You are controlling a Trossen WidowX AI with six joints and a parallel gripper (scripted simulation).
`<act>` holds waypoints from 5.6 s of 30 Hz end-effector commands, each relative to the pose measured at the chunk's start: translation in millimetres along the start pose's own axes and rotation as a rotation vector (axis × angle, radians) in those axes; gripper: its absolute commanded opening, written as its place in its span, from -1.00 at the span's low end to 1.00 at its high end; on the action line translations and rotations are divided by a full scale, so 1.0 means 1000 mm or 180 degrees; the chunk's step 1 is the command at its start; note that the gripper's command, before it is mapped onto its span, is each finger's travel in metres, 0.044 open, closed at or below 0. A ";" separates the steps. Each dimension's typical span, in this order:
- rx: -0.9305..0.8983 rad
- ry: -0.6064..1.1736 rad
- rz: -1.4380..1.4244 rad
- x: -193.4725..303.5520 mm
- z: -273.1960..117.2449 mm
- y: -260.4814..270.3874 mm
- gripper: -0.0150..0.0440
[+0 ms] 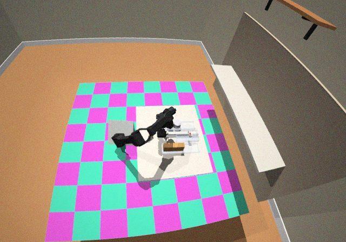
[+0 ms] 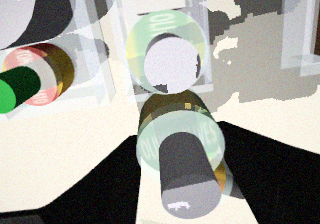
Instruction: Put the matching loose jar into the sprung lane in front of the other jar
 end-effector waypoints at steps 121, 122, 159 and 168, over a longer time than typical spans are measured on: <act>-0.0011 -0.0079 0.0042 -0.045 -0.009 -0.002 -0.49; -0.0011 -0.0079 0.0042 -0.045 -0.009 -0.002 -0.49; -0.0010 -0.0079 0.0042 -0.045 -0.006 -0.002 -0.49; -0.0010 -0.0079 0.0042 -0.045 -0.006 -0.002 -0.49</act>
Point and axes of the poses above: the point midway between the two fingers, 35 mm back from their tips, its own z axis out along the fingers, its own y axis across the jaws, x = y × z, the point moved 7 cm from there along -z, back along the fingers, and after that the axes turned 3 degrees about z, right-handed, at the moved point
